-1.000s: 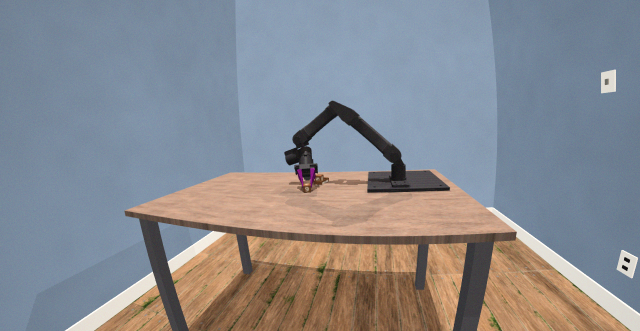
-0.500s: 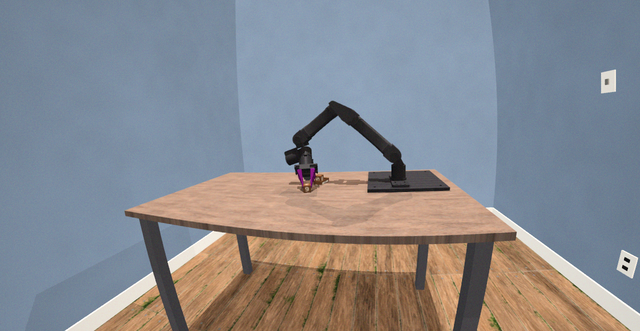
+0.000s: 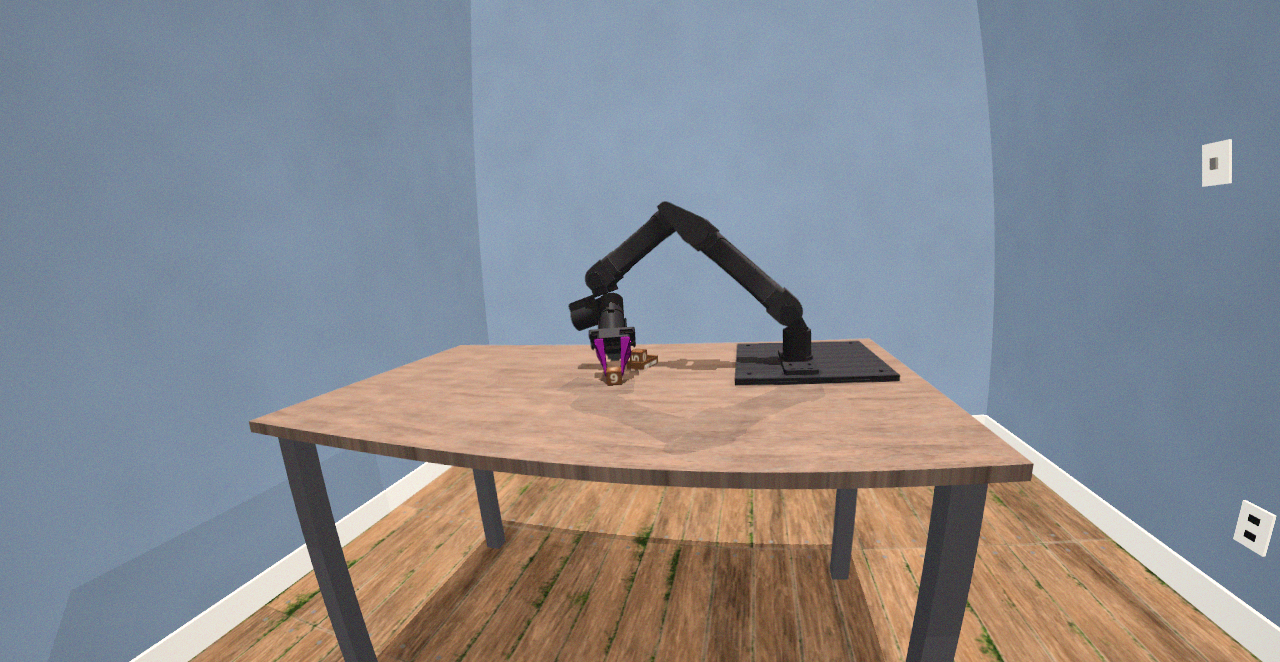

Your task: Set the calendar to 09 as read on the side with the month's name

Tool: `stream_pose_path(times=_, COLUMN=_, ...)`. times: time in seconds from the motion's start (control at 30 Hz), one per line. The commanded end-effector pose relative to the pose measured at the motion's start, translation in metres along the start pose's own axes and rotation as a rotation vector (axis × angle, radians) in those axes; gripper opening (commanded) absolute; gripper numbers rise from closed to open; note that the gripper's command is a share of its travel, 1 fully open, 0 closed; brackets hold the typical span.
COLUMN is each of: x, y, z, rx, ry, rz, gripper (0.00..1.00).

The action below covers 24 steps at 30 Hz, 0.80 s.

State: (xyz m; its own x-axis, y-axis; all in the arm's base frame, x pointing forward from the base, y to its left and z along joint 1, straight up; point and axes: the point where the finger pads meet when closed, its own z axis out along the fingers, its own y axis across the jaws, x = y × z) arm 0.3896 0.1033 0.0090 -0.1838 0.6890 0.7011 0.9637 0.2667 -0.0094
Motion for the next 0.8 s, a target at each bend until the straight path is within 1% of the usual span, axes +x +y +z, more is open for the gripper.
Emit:
stream_pose_path(times=0.0, x=0.0039, y=0.0024, z=-0.0034, rx=-0.013, ry=0.005, rz=-0.009, gripper=0.27)
stream_pose_path(times=0.17, x=0.0039, y=0.0024, z=-0.0034, rx=-0.013, ry=0.005, rz=-0.009, gripper=0.27)
stream_pose_path(times=0.2, x=0.0039, y=0.0024, z=-0.0034, rx=-0.013, ry=0.005, rz=-0.009, gripper=0.31)
stream_pose_path(times=0.33, x=0.0039, y=0.0024, z=-0.0034, rx=-0.013, ry=0.005, rz=-0.009, gripper=0.31)
stream_pose_path(times=0.37, x=0.0039, y=0.0024, z=-0.0034, rx=-0.013, ry=0.005, rz=-0.009, gripper=0.35)
stream_pose_path(times=0.43, x=0.0039, y=0.0024, z=-0.0034, rx=-0.013, ry=0.005, rz=-0.009, gripper=0.35)
stream_pose_path(times=0.47, x=0.0039, y=0.0024, z=-0.0034, rx=-0.013, ry=0.005, rz=-0.009, gripper=0.39)
stream_pose_path(times=0.53, x=0.0039, y=0.0024, z=-0.0034, rx=-0.013, ry=0.005, rz=-0.009, gripper=0.39)
stream_pose_path(times=0.57, x=0.0039, y=0.0024, z=-0.0034, rx=-0.013, ry=0.005, rz=-0.009, gripper=0.43)
stream_pose_path(times=0.63, x=0.0039, y=0.0024, z=-0.0034, rx=-0.013, ry=0.005, rz=-0.009, gripper=0.43)
stream_pose_path(times=0.67, x=0.0039, y=0.0024, z=-0.0034, rx=-0.013, ry=0.005, rz=-0.009, gripper=0.47)
stream_pose_path(times=0.73, x=0.0039, y=0.0024, z=-0.0034, rx=-0.013, ry=0.005, rz=-0.009, gripper=0.47)
stream_pose_path(times=0.77, x=0.0039, y=0.0024, z=-0.0034, rx=-0.013, ry=0.005, rz=-0.009, gripper=0.66)
